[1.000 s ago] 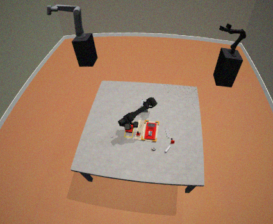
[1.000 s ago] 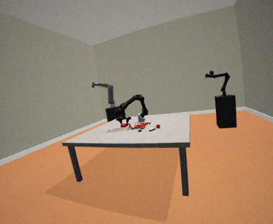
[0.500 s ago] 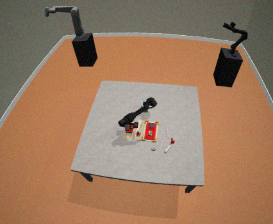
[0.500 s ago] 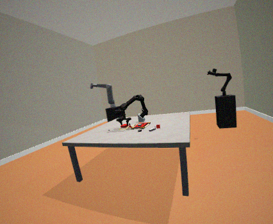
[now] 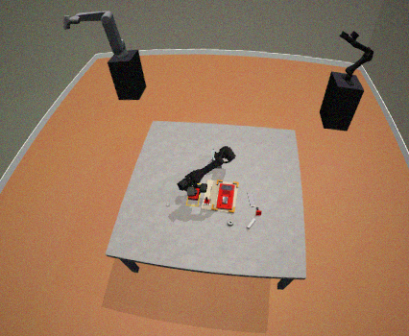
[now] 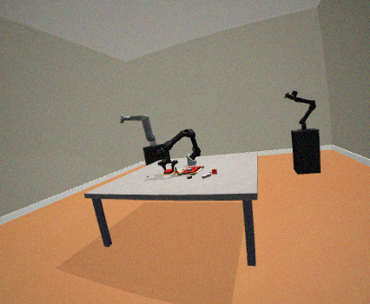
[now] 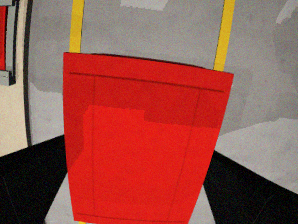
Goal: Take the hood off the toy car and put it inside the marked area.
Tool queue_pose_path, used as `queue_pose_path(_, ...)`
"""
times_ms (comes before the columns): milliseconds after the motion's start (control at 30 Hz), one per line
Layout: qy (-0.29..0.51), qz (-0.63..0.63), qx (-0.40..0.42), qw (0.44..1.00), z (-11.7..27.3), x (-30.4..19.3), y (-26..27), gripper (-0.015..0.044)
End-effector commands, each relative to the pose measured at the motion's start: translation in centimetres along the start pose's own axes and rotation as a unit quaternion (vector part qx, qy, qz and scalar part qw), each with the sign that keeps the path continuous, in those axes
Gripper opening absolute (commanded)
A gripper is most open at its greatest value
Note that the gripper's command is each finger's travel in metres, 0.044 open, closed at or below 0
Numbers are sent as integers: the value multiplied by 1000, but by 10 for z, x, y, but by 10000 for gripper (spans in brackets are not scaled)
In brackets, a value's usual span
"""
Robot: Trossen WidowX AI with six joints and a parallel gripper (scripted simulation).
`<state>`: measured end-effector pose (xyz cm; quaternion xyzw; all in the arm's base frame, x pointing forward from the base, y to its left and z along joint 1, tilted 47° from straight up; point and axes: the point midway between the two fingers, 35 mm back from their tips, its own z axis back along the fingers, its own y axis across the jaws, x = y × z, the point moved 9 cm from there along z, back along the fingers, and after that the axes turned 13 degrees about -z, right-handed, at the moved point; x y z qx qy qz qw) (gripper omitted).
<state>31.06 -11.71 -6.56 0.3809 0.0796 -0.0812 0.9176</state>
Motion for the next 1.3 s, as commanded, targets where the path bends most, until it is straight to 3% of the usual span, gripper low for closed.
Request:
queue_pose_path(0,0,0,0,1000,0,0,0,79)
queue_pose_path(467,0,0,0,1000,2,0,0,440)
queue_pose_path(767,1,0,2,1000,71,1,-2,440)
queue_pose_path(1267,1,0,2,1000,73,1,-2,440)
